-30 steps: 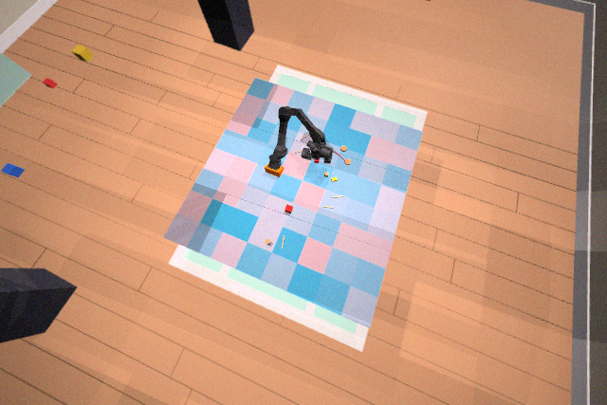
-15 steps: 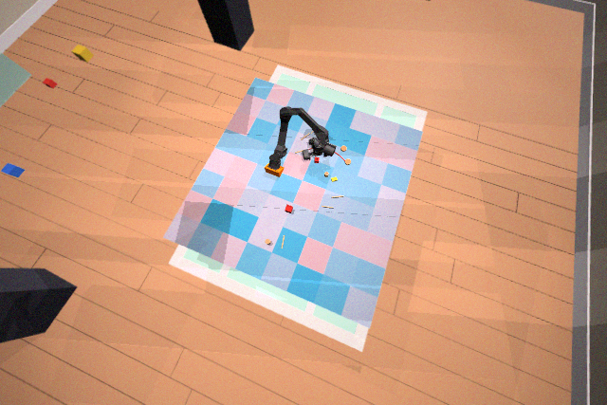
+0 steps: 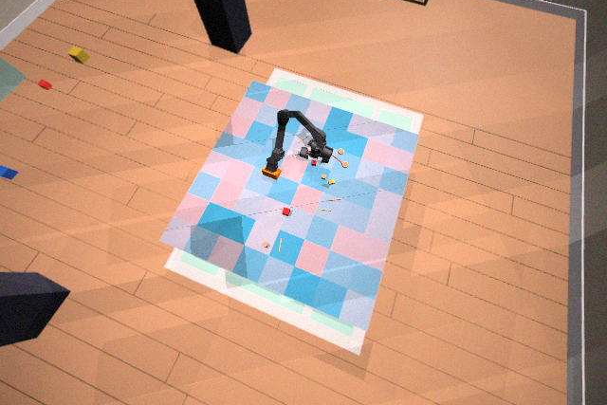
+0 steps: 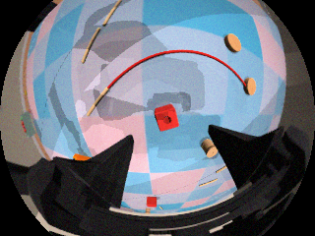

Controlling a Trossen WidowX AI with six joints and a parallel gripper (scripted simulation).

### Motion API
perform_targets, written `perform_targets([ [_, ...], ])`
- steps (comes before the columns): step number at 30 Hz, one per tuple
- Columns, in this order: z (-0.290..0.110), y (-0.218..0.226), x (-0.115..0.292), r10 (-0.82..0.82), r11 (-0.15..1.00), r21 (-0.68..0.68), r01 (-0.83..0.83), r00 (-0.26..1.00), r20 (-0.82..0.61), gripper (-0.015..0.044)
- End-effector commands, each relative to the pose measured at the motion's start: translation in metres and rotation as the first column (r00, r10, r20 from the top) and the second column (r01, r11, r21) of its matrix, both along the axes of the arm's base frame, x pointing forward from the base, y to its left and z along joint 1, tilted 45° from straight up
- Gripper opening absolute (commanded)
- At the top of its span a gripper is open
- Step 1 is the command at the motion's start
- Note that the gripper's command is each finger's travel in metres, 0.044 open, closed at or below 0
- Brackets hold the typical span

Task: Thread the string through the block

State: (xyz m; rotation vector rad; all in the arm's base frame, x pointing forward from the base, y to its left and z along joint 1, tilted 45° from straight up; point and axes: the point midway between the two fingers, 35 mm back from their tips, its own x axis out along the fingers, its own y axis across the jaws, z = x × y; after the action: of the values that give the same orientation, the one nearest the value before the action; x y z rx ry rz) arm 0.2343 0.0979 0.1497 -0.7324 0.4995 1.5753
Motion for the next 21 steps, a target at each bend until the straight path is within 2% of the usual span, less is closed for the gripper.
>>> perform_targets([
  [1,0.0018,-0.0023,-0.0004,-0.391,0.918,-0.105,0.382,0.835,-0.386,0.0440],
  [5,0.0033,-0.0035,-0.0004,-0.600,0.776,-0.256,0.576,0.551,-0.580,0.0440],
  [8,0.0045,-0.0043,-0.0004,-0.688,0.657,-0.379,0.652,0.313,-0.655,0.0440],
  [14,0.0059,-0.0054,-0.0004,-0.731,0.492,-0.544,0.679,-0.016,-0.682,0.0440],
  [21,0.0075,-0.0066,-0.0005,-0.683,0.303,-0.729,0.613,-0.394,-0.615,0.0440],
])
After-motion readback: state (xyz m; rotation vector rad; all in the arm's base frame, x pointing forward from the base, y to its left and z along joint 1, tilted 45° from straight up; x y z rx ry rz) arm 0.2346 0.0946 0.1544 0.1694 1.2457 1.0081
